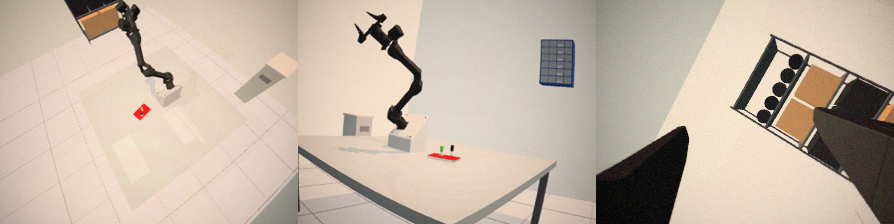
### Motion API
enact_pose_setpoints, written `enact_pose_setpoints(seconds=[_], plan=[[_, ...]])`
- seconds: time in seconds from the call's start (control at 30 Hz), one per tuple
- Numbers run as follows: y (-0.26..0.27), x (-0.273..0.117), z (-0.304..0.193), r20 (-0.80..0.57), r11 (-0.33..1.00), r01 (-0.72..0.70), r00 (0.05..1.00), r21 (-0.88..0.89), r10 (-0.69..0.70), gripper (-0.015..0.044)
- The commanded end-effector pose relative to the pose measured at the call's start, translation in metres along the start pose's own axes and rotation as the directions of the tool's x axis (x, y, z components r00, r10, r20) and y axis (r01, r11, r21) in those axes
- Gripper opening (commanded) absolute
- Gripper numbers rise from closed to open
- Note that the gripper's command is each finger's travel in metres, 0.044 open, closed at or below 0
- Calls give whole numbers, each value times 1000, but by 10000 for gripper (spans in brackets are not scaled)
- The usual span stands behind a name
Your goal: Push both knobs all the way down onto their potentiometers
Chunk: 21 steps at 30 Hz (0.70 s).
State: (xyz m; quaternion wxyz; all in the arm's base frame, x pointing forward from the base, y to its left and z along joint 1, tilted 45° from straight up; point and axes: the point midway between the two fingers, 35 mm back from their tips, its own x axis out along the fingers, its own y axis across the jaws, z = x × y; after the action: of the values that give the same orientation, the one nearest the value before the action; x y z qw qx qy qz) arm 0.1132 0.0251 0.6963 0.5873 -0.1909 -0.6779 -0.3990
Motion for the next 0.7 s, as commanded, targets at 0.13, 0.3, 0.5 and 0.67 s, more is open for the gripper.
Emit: enact_pose_setpoints(seconds=[0.13, 0.3, 0.5, 0.67], plan=[[-17, 7, 14, 12, 999, 44, 999, 13, -44, 269], [-43, 16, 30, 21, 993, 110, 994, 29, -111, 138], [-77, 25, 43, 18, 980, 195, 980, 41, -196, 0], [-99, 27, 45, -16, 969, 247, 969, 19, -247, 0]])
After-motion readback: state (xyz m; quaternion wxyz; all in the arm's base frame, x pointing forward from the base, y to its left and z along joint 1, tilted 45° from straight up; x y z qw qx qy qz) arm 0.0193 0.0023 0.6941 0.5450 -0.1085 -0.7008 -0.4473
